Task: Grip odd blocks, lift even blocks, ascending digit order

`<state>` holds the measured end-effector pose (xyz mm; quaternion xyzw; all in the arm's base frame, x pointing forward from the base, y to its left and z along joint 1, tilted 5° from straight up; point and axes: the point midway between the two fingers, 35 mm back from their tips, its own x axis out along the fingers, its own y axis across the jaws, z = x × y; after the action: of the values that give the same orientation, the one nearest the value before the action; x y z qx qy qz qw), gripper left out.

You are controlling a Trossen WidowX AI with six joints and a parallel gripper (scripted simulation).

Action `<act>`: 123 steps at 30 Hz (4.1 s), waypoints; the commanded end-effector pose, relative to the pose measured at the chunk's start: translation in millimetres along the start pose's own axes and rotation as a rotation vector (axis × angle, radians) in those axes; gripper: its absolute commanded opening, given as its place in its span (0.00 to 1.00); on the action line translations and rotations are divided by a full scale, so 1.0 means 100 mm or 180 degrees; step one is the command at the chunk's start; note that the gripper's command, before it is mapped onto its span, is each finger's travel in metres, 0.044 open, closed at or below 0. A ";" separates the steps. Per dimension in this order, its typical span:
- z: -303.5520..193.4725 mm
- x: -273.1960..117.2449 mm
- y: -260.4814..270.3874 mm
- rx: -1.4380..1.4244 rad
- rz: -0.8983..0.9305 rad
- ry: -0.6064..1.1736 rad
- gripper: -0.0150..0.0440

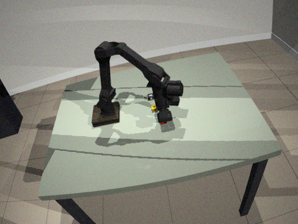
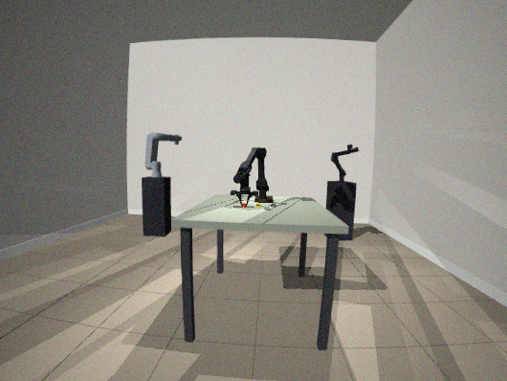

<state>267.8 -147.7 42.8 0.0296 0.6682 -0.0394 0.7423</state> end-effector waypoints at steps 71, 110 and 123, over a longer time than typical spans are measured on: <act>0.71 -1.20 1.59 0.0010 0.0058 -0.0027 0.46; 0.71 -0.05 1.61 0.0010 0.0058 -0.0027 0.93; 0.71 -0.03 1.61 0.0010 0.0058 -0.0027 0.49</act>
<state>354.2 6.7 52.5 0.0377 0.6646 -0.0309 0.7456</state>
